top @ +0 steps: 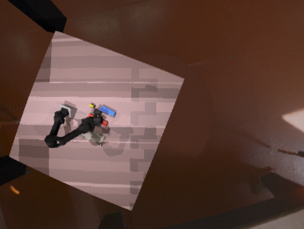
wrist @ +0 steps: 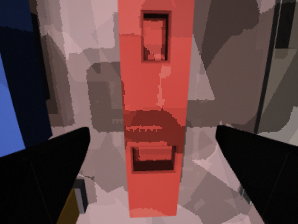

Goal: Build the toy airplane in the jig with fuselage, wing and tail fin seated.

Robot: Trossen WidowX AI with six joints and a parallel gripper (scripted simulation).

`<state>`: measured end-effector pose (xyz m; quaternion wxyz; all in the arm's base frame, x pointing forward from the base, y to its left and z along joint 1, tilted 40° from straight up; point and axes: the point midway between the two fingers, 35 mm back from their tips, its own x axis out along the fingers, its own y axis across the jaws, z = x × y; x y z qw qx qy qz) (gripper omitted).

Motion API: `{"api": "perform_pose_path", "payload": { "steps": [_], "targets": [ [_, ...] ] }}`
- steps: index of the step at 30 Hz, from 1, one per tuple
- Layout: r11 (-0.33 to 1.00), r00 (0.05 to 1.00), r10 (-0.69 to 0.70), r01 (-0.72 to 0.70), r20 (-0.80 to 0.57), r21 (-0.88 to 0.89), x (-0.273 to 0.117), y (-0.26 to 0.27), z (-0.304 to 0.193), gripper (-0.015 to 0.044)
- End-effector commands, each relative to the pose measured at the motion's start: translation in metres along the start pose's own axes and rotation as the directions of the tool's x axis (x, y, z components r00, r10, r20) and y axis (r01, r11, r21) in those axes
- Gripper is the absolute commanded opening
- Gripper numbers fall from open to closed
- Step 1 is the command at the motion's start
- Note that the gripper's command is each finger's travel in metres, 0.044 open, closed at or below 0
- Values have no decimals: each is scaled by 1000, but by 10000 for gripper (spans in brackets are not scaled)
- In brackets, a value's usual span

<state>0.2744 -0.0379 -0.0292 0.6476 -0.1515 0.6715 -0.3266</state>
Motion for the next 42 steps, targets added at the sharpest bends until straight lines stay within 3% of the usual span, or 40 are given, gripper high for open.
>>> {"api": "perform_pose_path", "payload": {
  "steps": [1,22,31,36,42],
  "targets": [
    [1000,1000,-4,4,0,-6,6,0,-1,440],
    [1000,1000,-6,6,0,-6,37,-1,-2,440],
    [1000,1000,-6,6,0,-6,37,-1,-2,204],
    [1000,1000,-6,6,0,-6,37,-1,-2,170],
    [999,999,19,-20,28,30,28,3,1,13]
  ]
}}
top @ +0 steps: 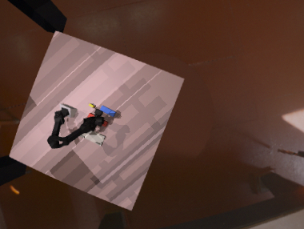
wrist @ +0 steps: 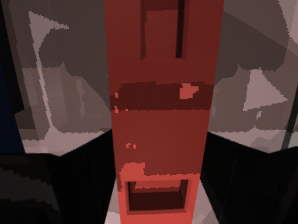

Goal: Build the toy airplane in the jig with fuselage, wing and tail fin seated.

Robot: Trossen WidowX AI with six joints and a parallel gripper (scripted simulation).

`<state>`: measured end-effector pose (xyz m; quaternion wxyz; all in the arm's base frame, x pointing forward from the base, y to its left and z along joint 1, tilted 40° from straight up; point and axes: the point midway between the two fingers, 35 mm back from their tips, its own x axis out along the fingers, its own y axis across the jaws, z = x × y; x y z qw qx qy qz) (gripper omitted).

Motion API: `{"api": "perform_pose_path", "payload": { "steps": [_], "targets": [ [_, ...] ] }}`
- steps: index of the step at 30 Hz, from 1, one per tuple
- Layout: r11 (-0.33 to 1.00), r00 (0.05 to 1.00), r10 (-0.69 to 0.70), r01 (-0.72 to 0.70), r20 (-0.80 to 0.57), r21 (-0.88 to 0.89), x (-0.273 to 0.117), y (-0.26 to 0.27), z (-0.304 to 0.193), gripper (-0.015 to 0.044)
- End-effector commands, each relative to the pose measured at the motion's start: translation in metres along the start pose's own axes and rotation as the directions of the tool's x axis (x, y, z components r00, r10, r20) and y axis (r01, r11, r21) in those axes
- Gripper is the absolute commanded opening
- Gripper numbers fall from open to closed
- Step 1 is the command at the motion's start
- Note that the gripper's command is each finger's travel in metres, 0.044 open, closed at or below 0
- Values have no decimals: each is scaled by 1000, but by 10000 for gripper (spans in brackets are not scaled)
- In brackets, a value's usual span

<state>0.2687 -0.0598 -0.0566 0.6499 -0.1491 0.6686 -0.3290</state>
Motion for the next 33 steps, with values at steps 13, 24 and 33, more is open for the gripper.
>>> {"api": "perform_pose_path", "payload": {
  "steps": [13,24,33],
  "targets": [
    [1000,1000,21,-21,16,12,-41,6,7,0],
    [1000,1000,17,-17,8,-1,-74,7,8,0],
    [1000,1000,9,-9,0,-9,-102,5,5,0]
  ]
}}
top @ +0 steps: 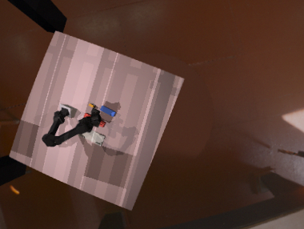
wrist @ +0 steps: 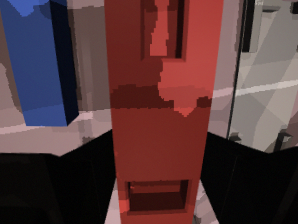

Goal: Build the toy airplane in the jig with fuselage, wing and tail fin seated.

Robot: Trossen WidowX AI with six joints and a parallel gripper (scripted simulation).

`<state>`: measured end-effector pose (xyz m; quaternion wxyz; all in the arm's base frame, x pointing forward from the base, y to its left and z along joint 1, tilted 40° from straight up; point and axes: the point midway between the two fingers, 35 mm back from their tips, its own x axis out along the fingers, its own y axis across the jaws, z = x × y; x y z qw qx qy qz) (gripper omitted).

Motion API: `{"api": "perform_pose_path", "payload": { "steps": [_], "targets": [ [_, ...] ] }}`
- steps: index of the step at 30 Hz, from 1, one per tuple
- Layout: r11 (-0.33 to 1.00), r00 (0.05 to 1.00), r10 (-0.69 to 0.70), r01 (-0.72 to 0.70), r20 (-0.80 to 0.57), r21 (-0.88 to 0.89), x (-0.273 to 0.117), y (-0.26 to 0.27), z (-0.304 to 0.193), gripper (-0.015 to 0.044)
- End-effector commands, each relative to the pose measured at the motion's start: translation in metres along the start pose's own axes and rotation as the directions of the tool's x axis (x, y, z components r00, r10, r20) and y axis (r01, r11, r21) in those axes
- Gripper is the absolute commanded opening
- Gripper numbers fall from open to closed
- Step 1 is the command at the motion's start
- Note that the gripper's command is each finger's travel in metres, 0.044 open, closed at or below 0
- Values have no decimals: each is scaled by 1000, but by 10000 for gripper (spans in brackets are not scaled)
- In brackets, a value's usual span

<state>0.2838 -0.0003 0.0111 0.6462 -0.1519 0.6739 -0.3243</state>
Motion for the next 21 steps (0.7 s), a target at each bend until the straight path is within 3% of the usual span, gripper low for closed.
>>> {"api": "perform_pose_path", "payload": {
  "steps": [1,9,21],
  "targets": [
    [1000,1000,6,-6,8,5,-14,0,1,0],
    [1000,1000,-3,3,2,-1,-37,-4,-3,0],
    [1000,1000,12,-12,2,-15,-26,-31,5,0]
  ]
}}
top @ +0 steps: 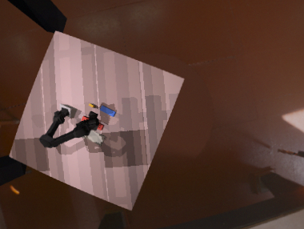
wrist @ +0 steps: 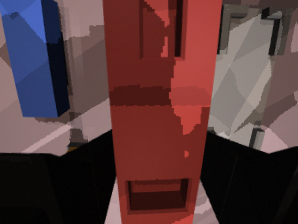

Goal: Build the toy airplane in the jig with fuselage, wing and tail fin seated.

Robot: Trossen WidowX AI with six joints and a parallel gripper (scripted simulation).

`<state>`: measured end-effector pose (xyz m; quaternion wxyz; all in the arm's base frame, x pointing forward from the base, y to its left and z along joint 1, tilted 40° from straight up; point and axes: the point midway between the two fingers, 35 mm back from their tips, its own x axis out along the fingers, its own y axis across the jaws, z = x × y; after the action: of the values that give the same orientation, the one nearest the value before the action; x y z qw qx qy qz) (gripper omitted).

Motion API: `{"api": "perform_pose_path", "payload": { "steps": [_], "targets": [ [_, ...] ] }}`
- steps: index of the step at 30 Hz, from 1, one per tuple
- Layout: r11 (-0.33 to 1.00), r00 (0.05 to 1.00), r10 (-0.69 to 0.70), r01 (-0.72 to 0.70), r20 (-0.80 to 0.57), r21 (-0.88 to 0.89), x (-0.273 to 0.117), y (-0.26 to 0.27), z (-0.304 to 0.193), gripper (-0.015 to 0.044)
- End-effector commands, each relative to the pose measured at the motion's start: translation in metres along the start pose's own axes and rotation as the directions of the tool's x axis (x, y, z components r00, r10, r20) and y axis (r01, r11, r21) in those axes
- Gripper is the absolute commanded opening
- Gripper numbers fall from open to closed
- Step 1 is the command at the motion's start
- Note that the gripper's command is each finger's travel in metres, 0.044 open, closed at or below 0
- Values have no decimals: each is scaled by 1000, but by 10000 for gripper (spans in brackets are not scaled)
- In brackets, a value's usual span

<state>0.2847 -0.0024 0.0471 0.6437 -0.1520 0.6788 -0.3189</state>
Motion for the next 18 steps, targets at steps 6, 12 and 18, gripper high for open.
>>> {"api": "perform_pose_path", "payload": {
  "steps": [6,12,18],
  "targets": [
    [1000,1000,12,-12,11,-11,7,-25,6,0],
    [1000,1000,15,-15,12,-18,15,-43,8,0],
    [1000,1000,16,-15,13,-25,22,-61,9,0]
  ]
}}
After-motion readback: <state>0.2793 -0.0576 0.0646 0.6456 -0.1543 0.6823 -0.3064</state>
